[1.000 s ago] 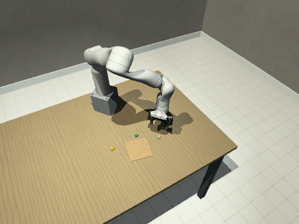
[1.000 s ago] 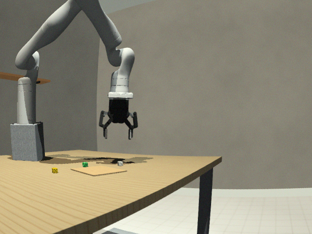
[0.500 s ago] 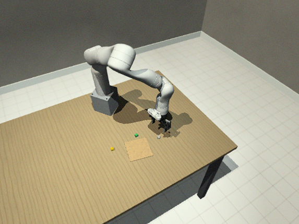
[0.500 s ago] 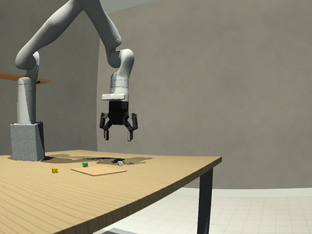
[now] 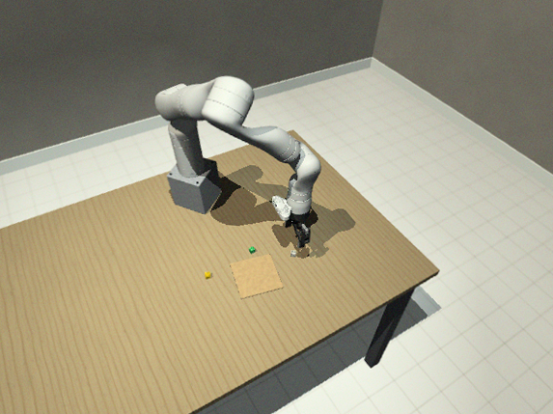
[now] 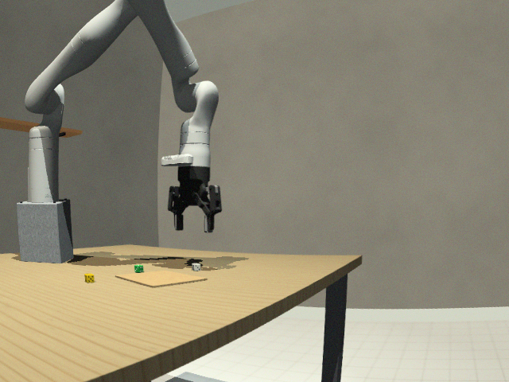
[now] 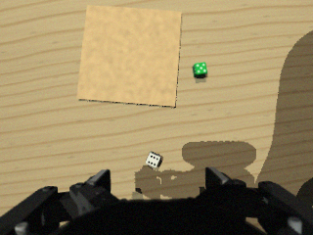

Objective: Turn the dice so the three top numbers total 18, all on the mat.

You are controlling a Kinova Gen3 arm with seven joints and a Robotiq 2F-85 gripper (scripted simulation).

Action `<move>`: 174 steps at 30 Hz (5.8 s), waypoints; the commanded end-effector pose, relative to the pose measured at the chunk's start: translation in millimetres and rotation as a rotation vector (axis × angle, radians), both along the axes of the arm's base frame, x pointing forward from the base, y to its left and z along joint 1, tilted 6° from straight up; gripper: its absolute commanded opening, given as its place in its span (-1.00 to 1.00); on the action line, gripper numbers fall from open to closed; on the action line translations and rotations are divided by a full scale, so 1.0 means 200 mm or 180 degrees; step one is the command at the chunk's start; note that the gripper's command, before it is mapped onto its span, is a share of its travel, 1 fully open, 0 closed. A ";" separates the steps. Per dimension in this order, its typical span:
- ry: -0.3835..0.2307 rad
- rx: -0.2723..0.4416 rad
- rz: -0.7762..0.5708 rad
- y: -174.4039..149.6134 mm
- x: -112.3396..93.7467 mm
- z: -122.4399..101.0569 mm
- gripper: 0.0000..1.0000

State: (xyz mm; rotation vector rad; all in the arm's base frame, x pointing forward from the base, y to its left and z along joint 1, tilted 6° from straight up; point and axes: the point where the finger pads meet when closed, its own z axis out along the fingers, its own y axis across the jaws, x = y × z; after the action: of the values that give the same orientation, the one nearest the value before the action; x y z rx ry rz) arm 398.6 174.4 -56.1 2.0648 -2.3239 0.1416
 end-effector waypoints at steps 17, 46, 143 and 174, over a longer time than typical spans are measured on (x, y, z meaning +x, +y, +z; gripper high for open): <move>-0.0136 0.0054 -0.0948 0.00 0.02 0.00 1.00; -0.0183 0.0080 -0.1337 0.00 0.03 0.00 1.00; -0.0185 0.0080 -0.1337 -0.02 0.04 -0.27 -0.39; -0.0185 0.0080 -0.1337 -0.02 0.04 -0.27 -0.39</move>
State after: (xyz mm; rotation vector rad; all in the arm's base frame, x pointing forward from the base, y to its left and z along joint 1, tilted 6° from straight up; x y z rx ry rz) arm 406.0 169.4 -110.4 1.5497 -2.7396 0.1610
